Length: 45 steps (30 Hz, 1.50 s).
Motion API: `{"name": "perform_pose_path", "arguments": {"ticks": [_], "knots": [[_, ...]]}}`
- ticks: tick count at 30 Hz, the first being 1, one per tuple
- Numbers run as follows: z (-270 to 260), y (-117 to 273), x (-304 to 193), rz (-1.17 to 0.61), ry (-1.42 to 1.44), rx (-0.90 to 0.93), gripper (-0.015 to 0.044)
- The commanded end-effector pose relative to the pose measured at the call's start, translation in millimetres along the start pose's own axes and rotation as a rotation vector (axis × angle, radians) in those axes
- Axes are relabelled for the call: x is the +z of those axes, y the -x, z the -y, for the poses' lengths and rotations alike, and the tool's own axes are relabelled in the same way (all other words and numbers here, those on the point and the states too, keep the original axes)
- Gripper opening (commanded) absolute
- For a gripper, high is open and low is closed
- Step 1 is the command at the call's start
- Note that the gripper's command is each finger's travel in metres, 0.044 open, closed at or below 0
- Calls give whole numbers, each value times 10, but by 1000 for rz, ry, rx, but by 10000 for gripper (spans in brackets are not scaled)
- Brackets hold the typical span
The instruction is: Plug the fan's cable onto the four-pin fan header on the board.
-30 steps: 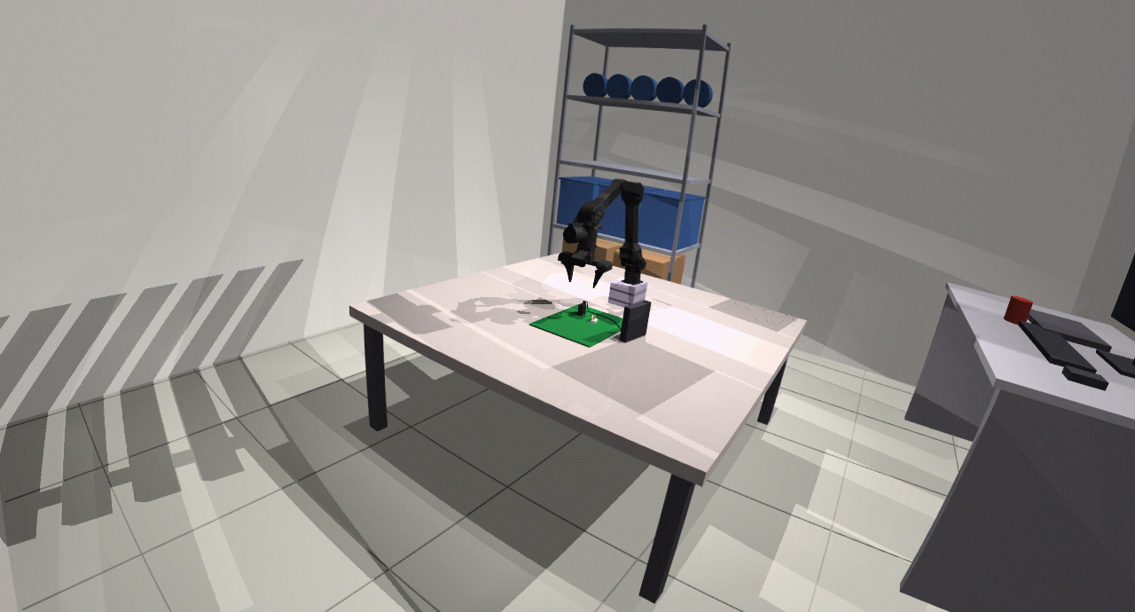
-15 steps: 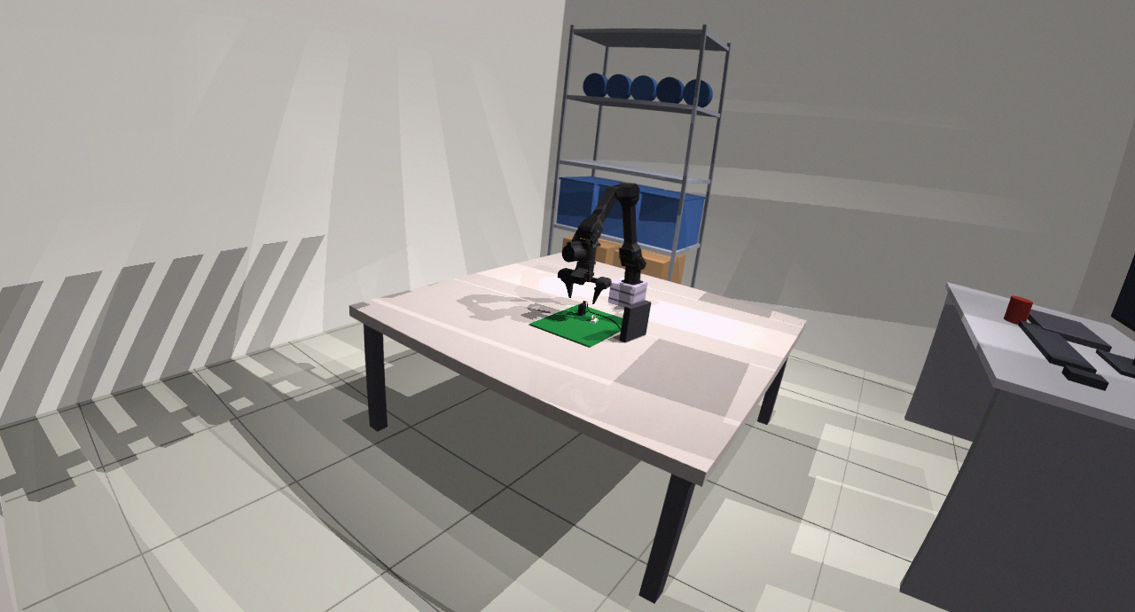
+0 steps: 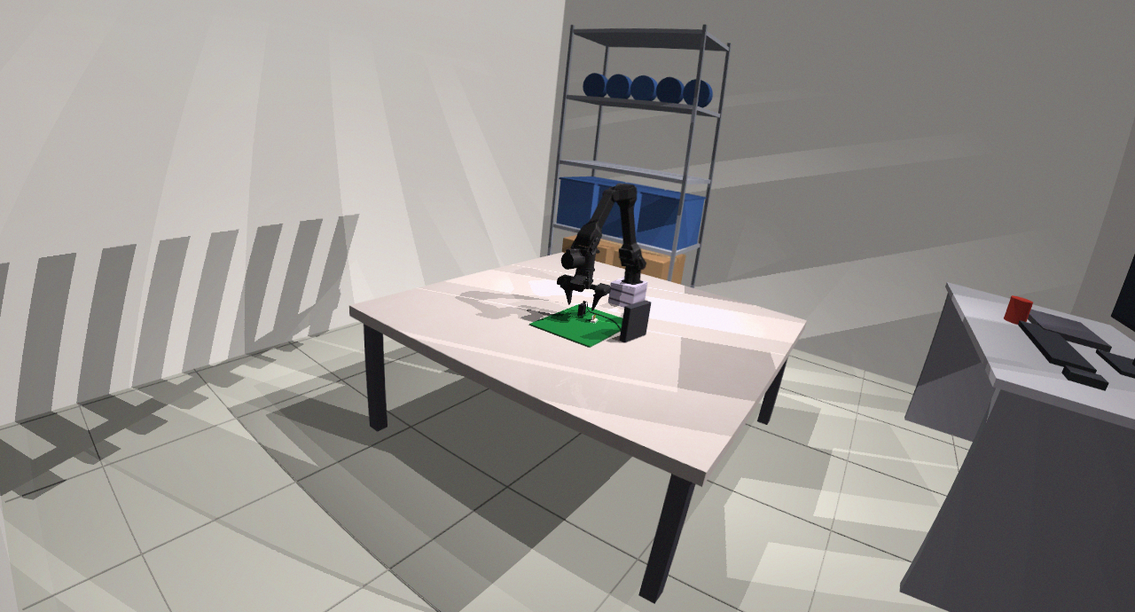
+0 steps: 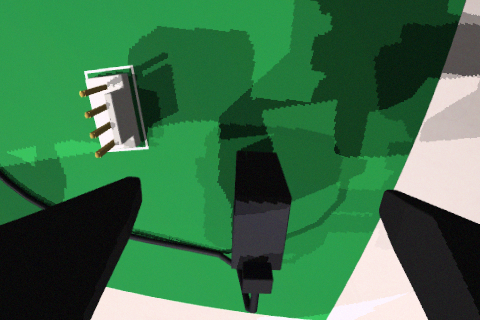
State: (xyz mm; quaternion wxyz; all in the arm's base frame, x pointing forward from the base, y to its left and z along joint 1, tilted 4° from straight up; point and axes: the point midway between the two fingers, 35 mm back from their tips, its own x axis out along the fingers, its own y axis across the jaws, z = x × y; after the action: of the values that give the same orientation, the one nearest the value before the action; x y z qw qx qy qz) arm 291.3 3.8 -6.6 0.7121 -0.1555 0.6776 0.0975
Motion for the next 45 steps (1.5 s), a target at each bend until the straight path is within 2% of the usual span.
{"name": "perform_pose_path", "arguments": {"ticks": [1,11,27,31,36,41,45], "knots": [[-12,-67,-17,-3,4,5,440],[-16,-186,-27,-4,4,5,440],[-6,-164,-16,-3,0,1,20],[-5,-137,-14,-3,0,1,0],[-3,336,-14,-3,4,5,0],[-5,327,-9,-3,-19,5,0],[-31,326,4,-3,-151,5,0]]}}
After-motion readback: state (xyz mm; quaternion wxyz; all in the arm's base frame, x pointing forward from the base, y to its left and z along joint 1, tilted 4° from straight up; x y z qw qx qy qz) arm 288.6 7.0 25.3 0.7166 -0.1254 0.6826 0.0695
